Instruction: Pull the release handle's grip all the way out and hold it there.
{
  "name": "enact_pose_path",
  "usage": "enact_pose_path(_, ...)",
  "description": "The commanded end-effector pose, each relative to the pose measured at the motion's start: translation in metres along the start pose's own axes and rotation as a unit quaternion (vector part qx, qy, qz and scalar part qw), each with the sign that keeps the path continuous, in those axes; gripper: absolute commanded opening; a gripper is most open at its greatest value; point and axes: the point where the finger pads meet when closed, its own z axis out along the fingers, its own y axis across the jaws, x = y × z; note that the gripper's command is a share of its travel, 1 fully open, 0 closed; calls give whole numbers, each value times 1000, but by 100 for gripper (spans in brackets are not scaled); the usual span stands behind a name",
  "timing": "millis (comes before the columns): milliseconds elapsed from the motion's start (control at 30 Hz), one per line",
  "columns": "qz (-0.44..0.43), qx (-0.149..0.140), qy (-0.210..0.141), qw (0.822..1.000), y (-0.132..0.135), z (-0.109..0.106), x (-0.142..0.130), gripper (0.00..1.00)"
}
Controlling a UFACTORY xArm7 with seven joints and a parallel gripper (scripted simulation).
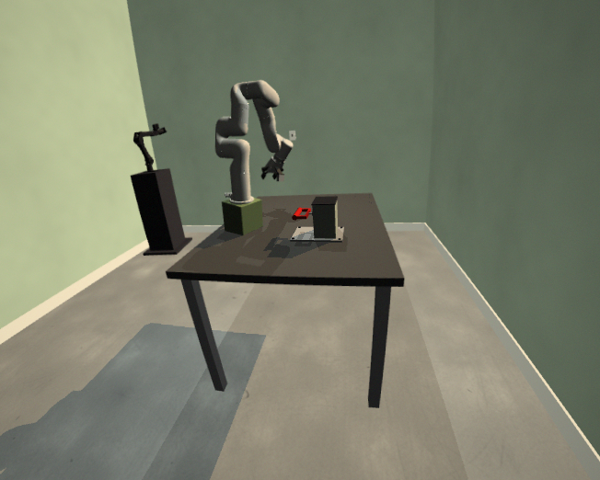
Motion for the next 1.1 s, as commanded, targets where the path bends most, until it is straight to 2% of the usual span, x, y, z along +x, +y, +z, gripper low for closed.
enact_pose_path(0,40,30,32,998,22,-37,43,100)
enact_pose_path(100,62,42,46,996,33,-51,65,100)
enact_pose_path(133,62,42,46,996,33,-51,65,100)
enact_pose_path(167,77,50,55,994,40,-61,80,100)
enact_pose_path(267,81,53,58,994,42,-64,85,100)
enact_pose_path(300,99,63,69,991,51,-75,103,100)
enact_pose_path(400,99,63,69,991,51,-75,103,100)
enact_pose_path(433,115,72,79,988,59,-86,119,100)
enact_pose_path(567,115,72,79,988,59,-86,119,100)
enact_pose_path(600,130,81,89,984,67,-95,134,100)
enact_pose_path(667,130,81,89,984,67,-95,134,100)
enact_pose_path(700,145,89,98,981,74,-106,150,100)
enact_pose_path(800,145,89,98,981,74,-106,150,100)
enact_pose_path(833,160,97,108,976,81,-115,165,100)
enact_pose_path(933,160,97,108,976,81,-115,165,100)
enact_pose_path(967,175,107,118,972,89,-126,181,100)
enact_pose_path(1067,175,107,118,972,89,-126,181,100)
